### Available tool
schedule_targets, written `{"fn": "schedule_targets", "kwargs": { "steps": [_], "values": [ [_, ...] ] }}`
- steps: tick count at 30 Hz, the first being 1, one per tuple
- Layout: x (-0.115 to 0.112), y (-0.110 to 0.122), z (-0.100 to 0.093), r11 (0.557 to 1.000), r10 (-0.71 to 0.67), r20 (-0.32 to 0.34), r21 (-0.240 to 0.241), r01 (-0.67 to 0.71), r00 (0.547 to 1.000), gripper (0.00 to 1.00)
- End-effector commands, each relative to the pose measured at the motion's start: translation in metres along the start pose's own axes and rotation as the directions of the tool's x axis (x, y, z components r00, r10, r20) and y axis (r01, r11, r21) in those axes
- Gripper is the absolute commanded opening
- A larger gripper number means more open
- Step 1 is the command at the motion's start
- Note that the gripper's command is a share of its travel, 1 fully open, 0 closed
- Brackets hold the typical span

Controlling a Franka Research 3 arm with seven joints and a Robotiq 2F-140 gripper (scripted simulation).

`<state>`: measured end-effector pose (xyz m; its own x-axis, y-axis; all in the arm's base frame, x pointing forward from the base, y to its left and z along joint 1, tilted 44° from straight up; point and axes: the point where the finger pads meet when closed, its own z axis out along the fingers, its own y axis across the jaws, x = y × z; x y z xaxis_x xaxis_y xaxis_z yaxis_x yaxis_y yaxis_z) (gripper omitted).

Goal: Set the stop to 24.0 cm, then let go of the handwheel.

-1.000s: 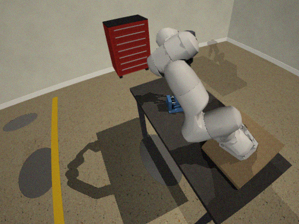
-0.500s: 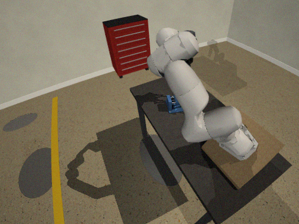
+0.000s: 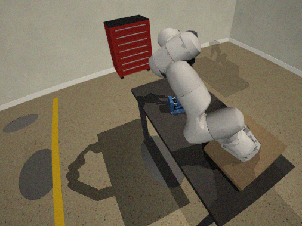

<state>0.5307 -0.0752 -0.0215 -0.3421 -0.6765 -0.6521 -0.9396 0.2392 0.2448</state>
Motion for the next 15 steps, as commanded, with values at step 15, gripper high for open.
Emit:
{"fn": "schedule_targets", "kwargs": {
  "steps": [15],
  "values": [
    [0.075,0.056,0.0,1.0,0.007,0.001,0.004,-0.007,1.0,0.33]
  ]
}}
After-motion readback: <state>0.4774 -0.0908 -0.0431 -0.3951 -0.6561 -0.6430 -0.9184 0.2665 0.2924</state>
